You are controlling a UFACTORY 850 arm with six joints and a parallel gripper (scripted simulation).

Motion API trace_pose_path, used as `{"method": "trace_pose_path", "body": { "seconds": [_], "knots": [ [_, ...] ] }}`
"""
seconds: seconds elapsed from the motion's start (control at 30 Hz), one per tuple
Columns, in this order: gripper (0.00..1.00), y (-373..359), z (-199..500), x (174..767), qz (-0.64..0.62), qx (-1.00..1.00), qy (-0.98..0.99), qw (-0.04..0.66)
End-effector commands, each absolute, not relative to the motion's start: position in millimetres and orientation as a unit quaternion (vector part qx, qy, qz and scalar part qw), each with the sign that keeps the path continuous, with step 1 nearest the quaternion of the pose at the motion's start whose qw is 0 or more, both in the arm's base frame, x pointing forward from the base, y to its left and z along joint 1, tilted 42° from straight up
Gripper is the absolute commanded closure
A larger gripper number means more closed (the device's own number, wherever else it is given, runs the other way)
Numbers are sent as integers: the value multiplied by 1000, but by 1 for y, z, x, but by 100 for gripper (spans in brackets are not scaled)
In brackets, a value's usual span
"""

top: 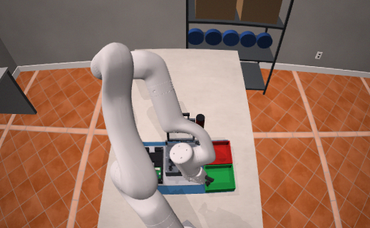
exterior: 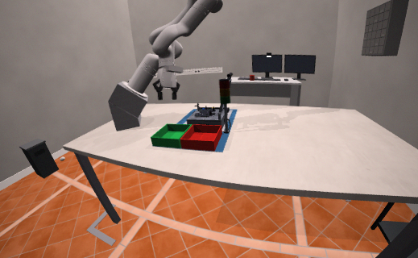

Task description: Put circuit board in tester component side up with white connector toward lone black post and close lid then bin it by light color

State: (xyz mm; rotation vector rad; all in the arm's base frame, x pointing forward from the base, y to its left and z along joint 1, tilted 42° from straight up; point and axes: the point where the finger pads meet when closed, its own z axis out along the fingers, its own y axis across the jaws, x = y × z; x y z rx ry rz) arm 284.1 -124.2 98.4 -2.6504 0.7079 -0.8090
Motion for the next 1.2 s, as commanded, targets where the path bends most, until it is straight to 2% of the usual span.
{"method": "trace_pose_path", "body": {
  "seconds": [0.0,0.63,1.17],
  "knots": [
    [0,-125,99,284,-280,-917,245,140],
    [0,-124,101,286,-284,-918,238,140],
    [0,-79,214,340,-390,-910,-42,135]
  ]
}}
